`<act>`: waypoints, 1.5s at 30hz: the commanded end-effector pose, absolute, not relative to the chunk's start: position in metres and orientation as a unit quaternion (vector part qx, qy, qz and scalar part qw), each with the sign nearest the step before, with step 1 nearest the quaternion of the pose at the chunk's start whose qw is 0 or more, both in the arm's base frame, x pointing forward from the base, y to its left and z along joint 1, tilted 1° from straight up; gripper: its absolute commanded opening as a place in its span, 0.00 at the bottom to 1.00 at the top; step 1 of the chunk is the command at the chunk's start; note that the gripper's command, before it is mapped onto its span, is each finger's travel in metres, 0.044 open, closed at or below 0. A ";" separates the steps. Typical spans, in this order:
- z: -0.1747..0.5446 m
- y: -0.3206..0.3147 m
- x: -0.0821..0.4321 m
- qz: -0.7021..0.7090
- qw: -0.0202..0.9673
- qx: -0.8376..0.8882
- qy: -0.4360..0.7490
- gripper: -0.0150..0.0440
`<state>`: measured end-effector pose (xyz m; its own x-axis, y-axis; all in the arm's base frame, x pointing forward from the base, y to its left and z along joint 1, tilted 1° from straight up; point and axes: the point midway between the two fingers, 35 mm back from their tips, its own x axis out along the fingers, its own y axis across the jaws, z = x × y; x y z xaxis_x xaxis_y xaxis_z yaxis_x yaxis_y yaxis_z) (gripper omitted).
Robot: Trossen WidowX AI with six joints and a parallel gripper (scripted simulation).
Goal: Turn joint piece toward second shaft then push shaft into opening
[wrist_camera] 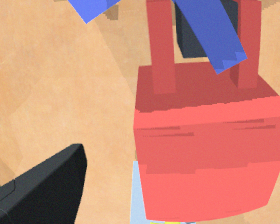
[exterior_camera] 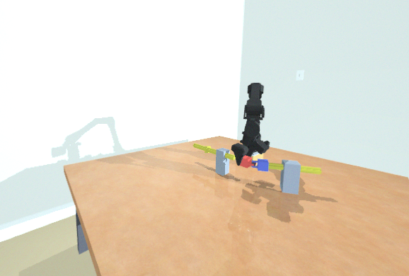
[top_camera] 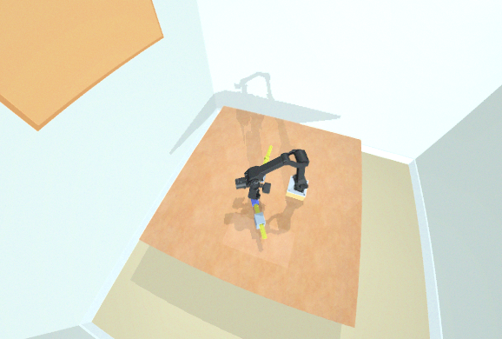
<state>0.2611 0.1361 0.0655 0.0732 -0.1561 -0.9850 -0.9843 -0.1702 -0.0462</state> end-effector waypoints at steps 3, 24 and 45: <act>0.066 0.136 0.262 0.476 0.425 -0.598 0.486 1.00; 0.114 0.136 0.267 0.340 0.592 -0.421 0.597 1.00; 0.174 0.129 0.264 0.139 0.704 -0.157 0.678 1.00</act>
